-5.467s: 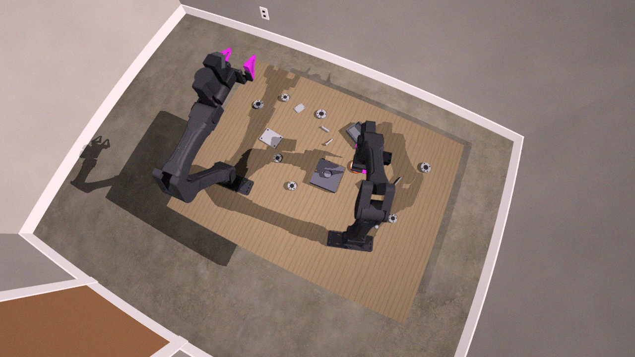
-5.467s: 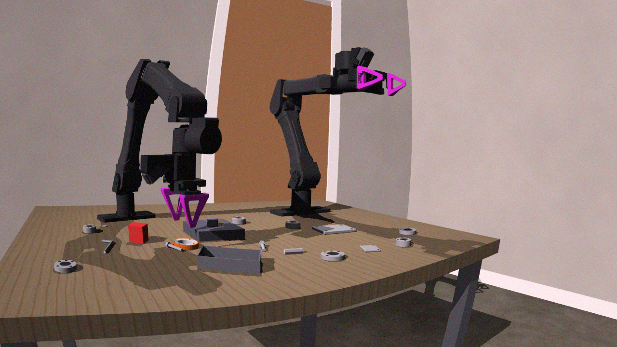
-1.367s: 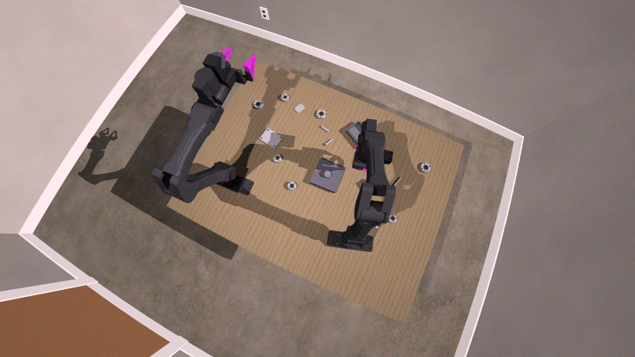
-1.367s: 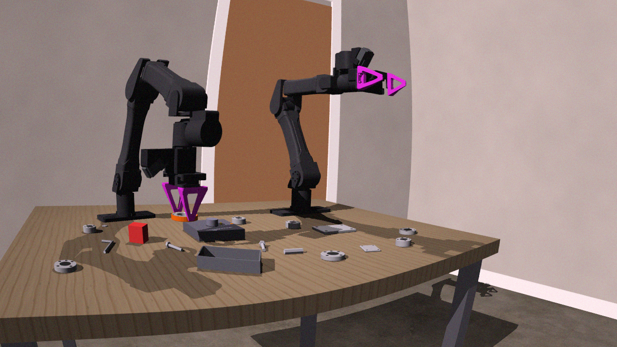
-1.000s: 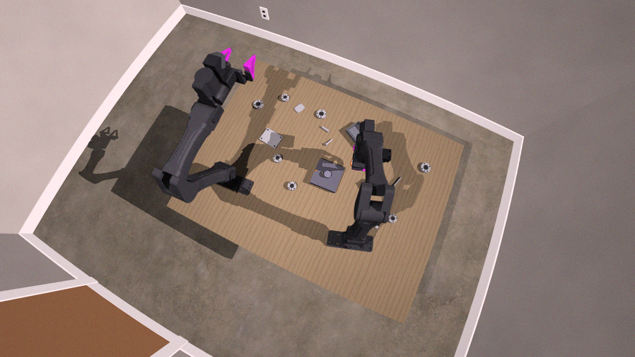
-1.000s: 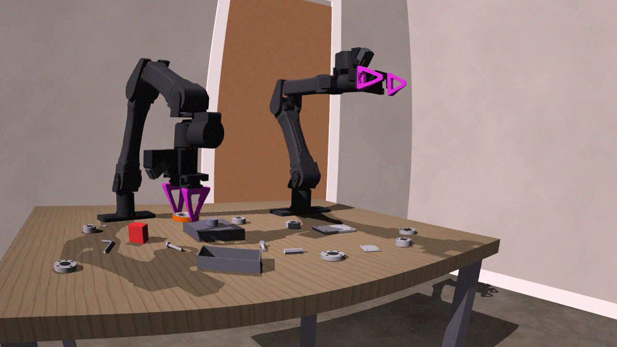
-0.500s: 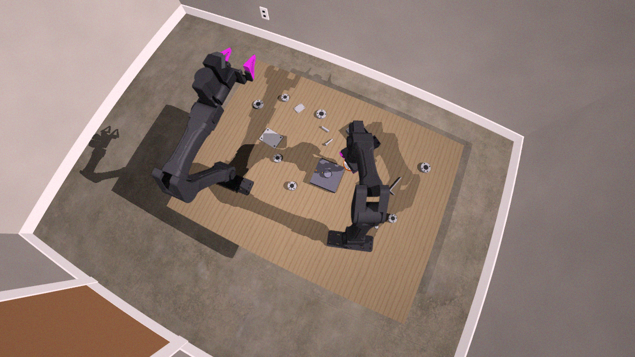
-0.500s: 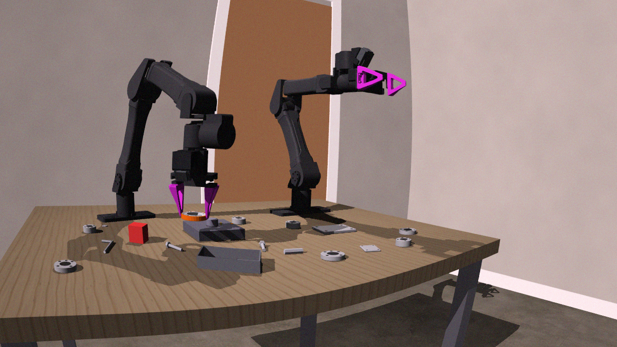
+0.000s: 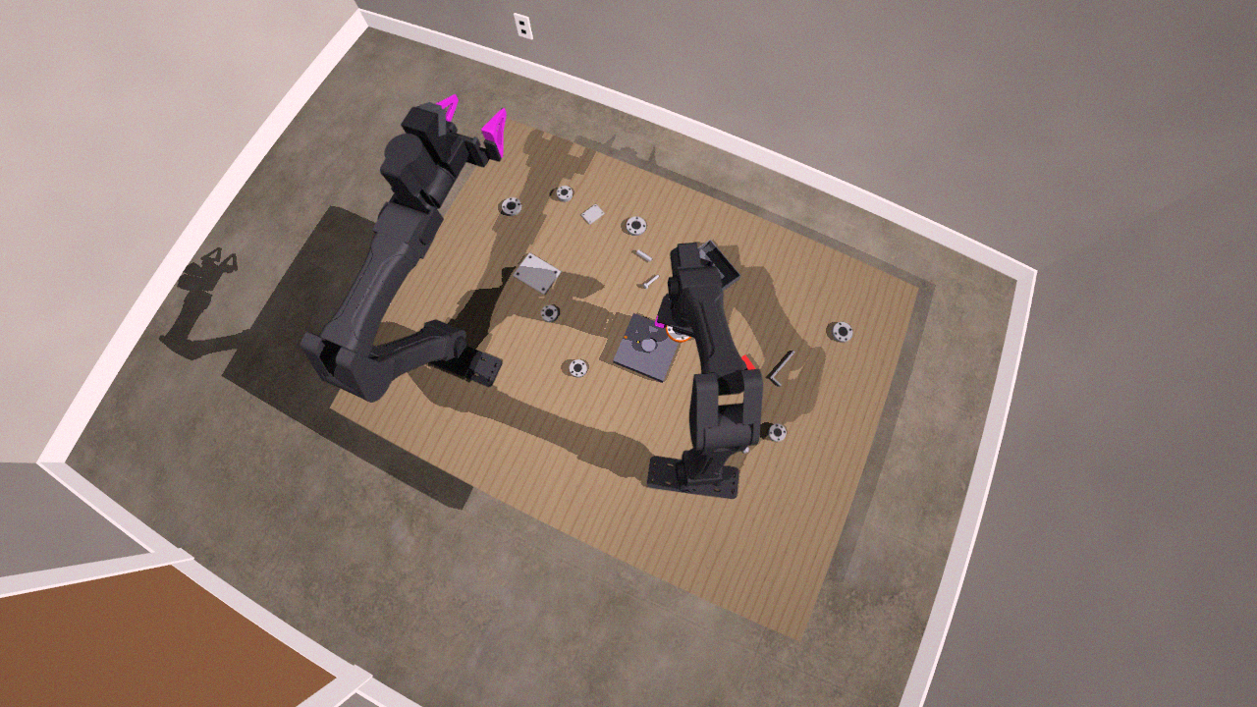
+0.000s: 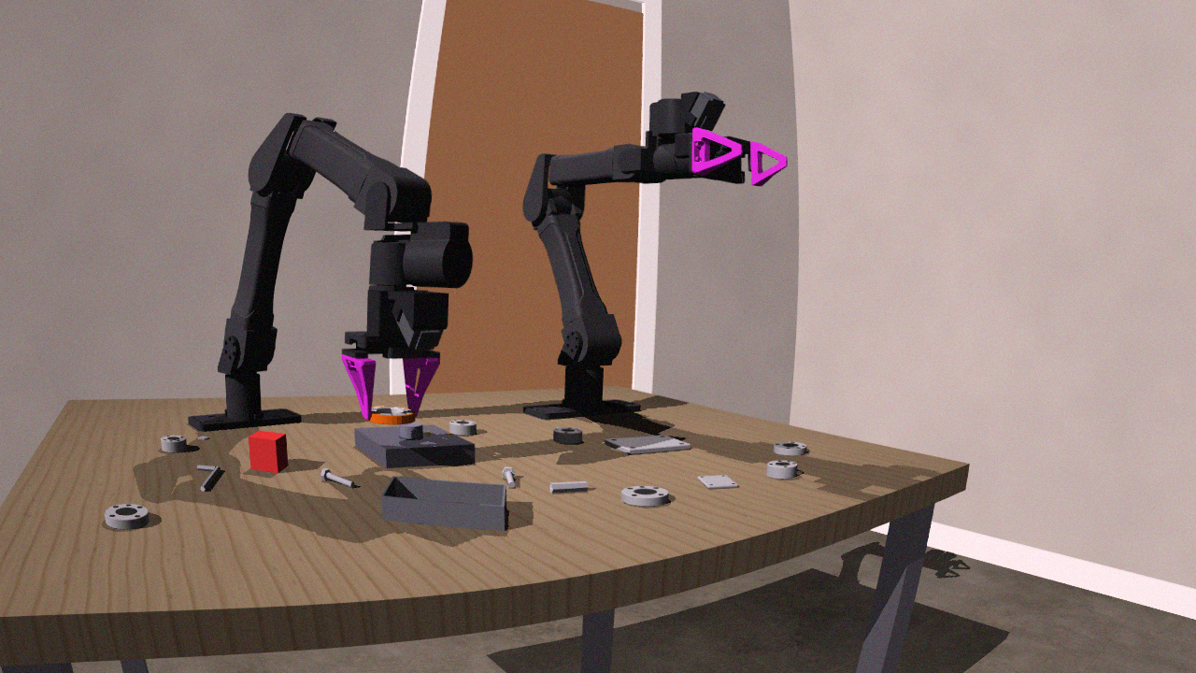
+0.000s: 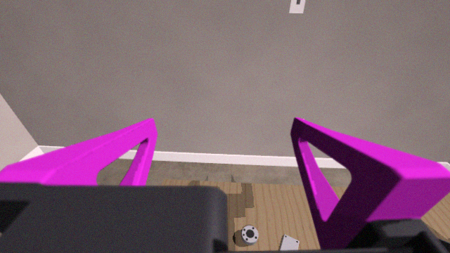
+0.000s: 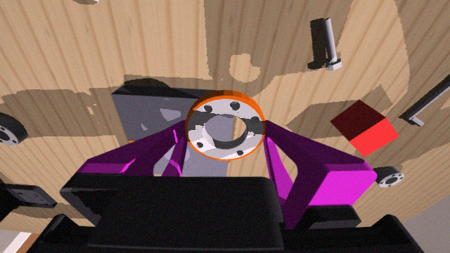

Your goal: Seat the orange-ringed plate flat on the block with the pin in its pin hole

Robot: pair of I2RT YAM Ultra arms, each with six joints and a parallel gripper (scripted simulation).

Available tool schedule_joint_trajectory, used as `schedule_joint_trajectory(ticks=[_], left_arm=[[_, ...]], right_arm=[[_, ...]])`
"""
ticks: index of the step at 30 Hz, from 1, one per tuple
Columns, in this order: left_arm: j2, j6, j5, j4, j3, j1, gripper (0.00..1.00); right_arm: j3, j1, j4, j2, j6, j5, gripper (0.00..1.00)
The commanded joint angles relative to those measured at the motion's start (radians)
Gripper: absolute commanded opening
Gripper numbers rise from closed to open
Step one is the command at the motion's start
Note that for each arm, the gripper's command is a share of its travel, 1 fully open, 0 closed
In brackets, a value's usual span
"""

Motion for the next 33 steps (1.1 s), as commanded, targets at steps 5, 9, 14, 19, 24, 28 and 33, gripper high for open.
schedule_joint_trajectory(ticks=[5, 9, 14, 19, 24, 28, 33], left_arm=[[-0.002, 0.005, 0.002, -0.006, 0.035, 0.011, 1.00], [-0.002, 0.005, 0.002, -0.006, 0.035, 0.011, 1.00], [-0.002, 0.005, 0.002, -0.006, 0.035, 0.011, 1.00], [-0.002, 0.005, 0.002, -0.006, 0.035, 0.011, 1.00], [-0.002, 0.005, 0.002, -0.006, 0.035, 0.011, 1.00], [-0.002, 0.005, 0.002, -0.006, 0.035, 0.011, 1.00], [-0.002, 0.005, 0.002, -0.006, 0.035, 0.011, 1.00]], right_arm=[[-0.024, 0.038, 0.029, -0.054, -0.350, -0.001, 0.00], [-0.032, 0.067, 0.032, -0.059, -0.506, -0.002, 0.00], [-0.045, 0.096, 0.036, -0.068, -0.696, -0.003, 0.00], [-0.036, 0.104, 0.041, -0.074, -0.818, -0.007, 0.00], [-0.065, 0.143, 0.042, -0.081, -0.994, -0.009, 0.00], [-0.073, 0.166, 0.043, -0.087, -1.132, -0.007, 0.00], [-0.083, 0.194, 0.047, -0.090, -1.302, -0.008, 0.00]])
